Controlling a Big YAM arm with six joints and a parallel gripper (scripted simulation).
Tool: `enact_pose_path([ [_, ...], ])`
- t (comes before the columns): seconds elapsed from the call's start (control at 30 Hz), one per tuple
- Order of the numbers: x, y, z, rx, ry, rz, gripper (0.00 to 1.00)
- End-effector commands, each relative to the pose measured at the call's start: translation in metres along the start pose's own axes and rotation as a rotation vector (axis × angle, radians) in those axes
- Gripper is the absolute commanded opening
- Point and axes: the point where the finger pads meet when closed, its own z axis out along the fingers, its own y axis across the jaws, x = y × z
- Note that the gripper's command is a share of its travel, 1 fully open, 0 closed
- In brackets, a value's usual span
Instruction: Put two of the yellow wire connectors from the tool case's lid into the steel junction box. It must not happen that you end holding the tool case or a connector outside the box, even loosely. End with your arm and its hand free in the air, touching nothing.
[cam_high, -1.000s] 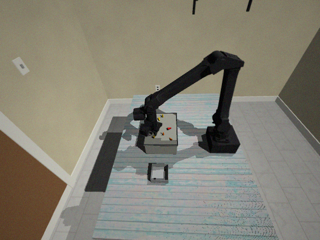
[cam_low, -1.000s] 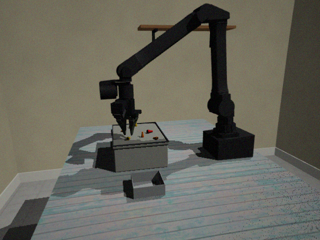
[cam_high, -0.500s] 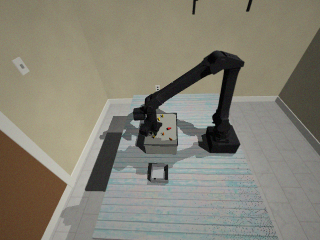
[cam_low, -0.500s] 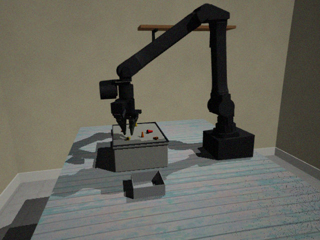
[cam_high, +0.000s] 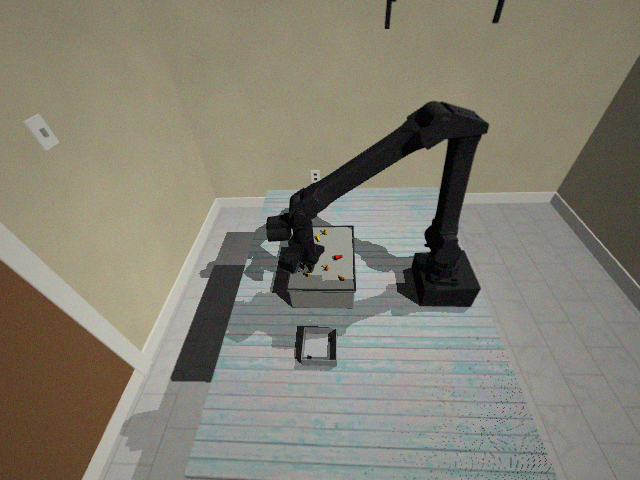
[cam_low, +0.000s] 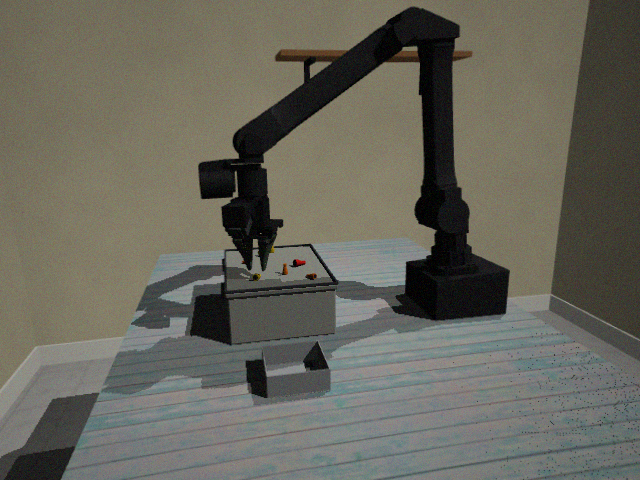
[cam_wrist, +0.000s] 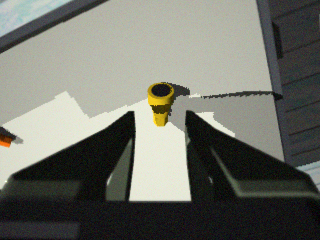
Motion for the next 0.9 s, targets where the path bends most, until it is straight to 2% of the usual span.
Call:
enact_pose_path([
  [0.0,-0.008,-0.007,-0.009,0.029,-0.016,0.002,0.28],
  [0.17,-0.007,-0.006,-0.006,0.026,-0.015,0.004,0.28],
  [0.4,-0.003,-0.003,0.02,0.009,-0.005,0.005,0.28],
  [0.8,-0.003,-0.006,0.011,0.026,-0.014,0.007,0.28],
  [0.83,-0.003,-0.006,0.01,0.028,-0.015,0.007,0.09],
  [0.87,-0.003,-0.007,0.009,0.029,-0.015,0.007,0.09],
])
